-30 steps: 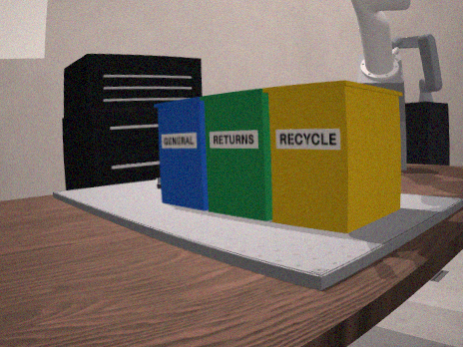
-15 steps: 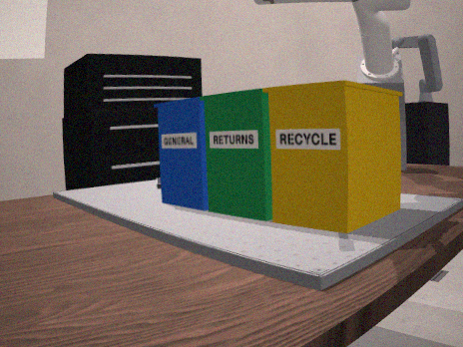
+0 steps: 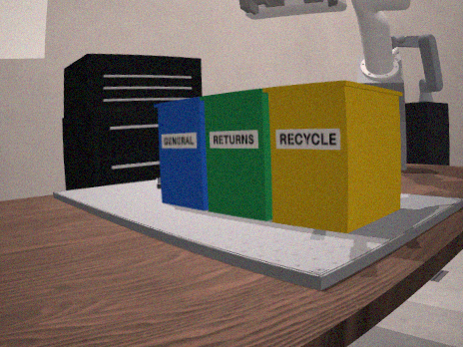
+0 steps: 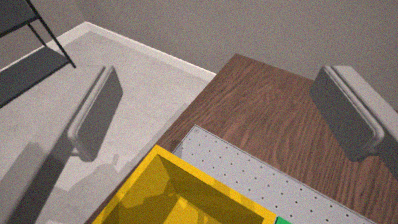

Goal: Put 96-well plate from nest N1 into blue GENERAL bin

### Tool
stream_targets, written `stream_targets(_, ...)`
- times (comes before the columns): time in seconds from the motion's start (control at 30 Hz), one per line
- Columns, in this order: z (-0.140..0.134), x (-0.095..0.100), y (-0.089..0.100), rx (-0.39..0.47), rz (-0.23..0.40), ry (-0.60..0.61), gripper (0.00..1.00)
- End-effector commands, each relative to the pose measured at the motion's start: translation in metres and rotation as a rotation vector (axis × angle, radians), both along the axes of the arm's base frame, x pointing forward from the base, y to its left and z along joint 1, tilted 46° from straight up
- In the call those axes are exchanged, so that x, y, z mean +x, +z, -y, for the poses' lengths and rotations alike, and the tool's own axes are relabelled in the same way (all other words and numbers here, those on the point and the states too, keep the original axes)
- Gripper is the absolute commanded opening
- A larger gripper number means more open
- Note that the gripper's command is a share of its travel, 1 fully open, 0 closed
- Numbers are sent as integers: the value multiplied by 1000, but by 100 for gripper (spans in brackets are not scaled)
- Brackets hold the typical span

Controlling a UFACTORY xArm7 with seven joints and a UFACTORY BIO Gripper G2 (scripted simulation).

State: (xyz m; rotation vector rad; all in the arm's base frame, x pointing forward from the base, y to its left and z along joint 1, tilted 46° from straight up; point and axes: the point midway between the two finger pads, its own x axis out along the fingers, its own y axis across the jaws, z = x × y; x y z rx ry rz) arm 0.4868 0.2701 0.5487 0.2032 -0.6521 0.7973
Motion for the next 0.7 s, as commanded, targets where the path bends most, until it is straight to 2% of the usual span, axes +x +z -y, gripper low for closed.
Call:
stream_targets(0.0,16,0,-5,24,4,-5,37)
stream_targets(0.07,25,0,-10,83,-1,-36,37)
stream_targets(0.23,43,1,-19,87,-1,-38,37)
stream_targets(0.37,52,0,-24,142,-7,-74,37)
stream_targets(0.57,71,0,-36,146,-7,-77,37)
stream_targets(0.67,83,-1,-45,201,-14,-123,37)
